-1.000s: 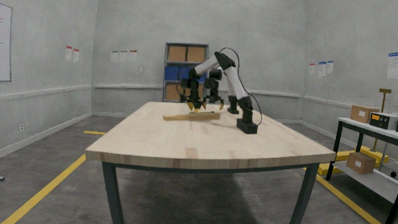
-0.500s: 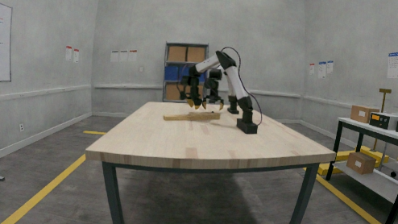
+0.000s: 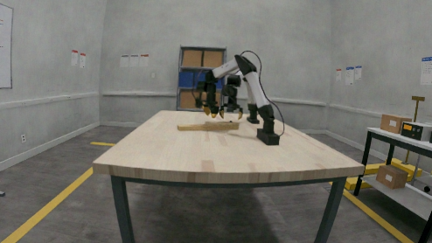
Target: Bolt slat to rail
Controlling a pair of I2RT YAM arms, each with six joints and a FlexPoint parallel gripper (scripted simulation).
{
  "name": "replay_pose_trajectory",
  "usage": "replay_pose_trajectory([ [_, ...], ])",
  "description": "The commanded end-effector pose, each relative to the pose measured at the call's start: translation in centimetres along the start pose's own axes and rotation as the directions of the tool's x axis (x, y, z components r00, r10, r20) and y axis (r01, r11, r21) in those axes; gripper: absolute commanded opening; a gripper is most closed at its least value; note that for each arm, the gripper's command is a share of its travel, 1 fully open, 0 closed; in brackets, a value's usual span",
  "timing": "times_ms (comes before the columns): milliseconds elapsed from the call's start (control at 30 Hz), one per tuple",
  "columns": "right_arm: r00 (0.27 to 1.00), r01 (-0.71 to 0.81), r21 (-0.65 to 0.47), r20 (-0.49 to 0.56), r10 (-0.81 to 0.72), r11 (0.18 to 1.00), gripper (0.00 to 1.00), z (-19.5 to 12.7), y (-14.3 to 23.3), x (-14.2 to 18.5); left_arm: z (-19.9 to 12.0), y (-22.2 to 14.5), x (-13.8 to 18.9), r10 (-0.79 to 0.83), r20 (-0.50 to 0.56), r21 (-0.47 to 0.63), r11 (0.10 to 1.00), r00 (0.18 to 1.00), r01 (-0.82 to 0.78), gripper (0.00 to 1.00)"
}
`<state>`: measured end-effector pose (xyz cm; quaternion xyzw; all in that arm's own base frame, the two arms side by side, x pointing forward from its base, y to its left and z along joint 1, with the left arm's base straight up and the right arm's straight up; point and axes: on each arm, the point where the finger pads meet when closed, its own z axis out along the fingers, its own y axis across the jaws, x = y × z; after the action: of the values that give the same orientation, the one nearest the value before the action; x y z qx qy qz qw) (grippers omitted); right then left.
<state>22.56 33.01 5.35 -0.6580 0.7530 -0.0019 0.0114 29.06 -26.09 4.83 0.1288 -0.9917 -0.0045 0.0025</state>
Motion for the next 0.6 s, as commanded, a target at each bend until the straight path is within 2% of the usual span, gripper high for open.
replay_pose_trajectory([
  [0,1.000,-0.002,0.007,0.017,0.002,1.000,1.00,-0.5,-0.2,-0.2,-0.7,-0.3,-0.2,-0.001,0.011,0.020,1.000,1.000,0.001,1.00],
  [200,1.000,-0.002,0.007,0.017,0.002,1.000,1.00,-0.5,-0.2,-0.2,-0.7,-0.3,-0.2,-0.001,0.011,0.020,1.000,1.000,0.001,1.00],
  [300,1.000,-0.002,0.007,0.017,0.002,1.000,1.00,-0.5,-0.2,-0.2,-1.2,-0.1,-1.0,0.008,0.029,0.059,0.998,1.000,-0.009,1.00],
  [567,1.000,-0.002,0.007,0.017,0.002,1.000,1.00,-0.5,-0.2,-0.2,-5.4,1.0,-5.9,0.024,0.201,0.223,0.972,0.979,-0.070,1.00],
])
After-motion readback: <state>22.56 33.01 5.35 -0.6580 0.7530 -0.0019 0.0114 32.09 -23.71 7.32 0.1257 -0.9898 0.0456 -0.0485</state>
